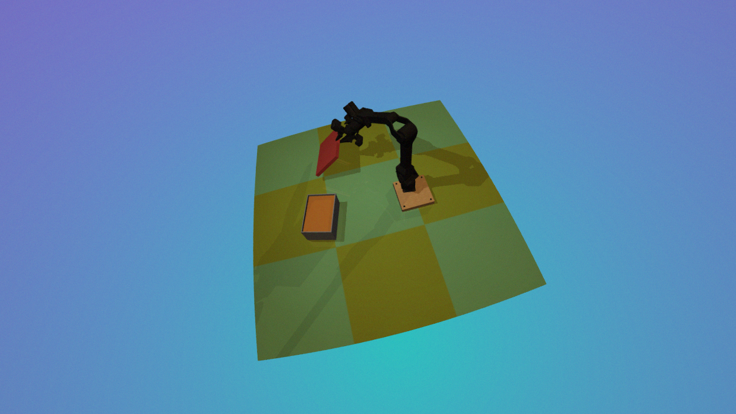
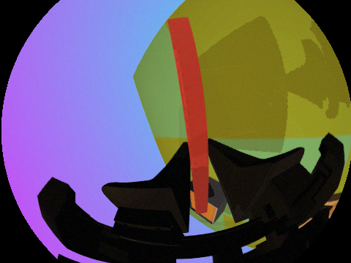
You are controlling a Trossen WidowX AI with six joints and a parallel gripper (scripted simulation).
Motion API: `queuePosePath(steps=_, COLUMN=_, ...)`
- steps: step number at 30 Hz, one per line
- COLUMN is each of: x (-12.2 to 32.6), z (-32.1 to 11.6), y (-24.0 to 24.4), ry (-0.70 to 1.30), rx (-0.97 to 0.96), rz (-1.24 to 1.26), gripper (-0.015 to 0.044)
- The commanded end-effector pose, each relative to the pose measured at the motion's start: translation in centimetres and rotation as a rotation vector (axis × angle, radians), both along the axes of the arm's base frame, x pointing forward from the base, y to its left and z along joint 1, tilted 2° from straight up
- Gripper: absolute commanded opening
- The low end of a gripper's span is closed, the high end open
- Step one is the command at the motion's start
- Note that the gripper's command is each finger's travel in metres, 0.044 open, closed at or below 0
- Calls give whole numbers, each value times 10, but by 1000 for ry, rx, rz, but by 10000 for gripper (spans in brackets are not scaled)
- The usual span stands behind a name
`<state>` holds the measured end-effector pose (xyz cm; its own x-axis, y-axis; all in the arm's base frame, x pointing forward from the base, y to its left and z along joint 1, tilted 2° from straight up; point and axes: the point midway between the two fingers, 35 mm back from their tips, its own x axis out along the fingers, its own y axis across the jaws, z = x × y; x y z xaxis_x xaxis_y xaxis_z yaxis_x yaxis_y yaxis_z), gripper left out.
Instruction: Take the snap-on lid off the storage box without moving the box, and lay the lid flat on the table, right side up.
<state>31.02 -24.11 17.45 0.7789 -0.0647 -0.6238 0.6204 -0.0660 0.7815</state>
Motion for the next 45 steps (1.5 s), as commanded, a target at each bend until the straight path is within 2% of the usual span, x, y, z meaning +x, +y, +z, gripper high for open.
queuePosePath(steps=1, x=1, z=-1, y=0, ry=-9, rx=-5, rz=6, gripper=0)
queuePosePath(steps=45, x=2, z=-36, y=0, ry=-9, rx=-4, rz=6, gripper=0)
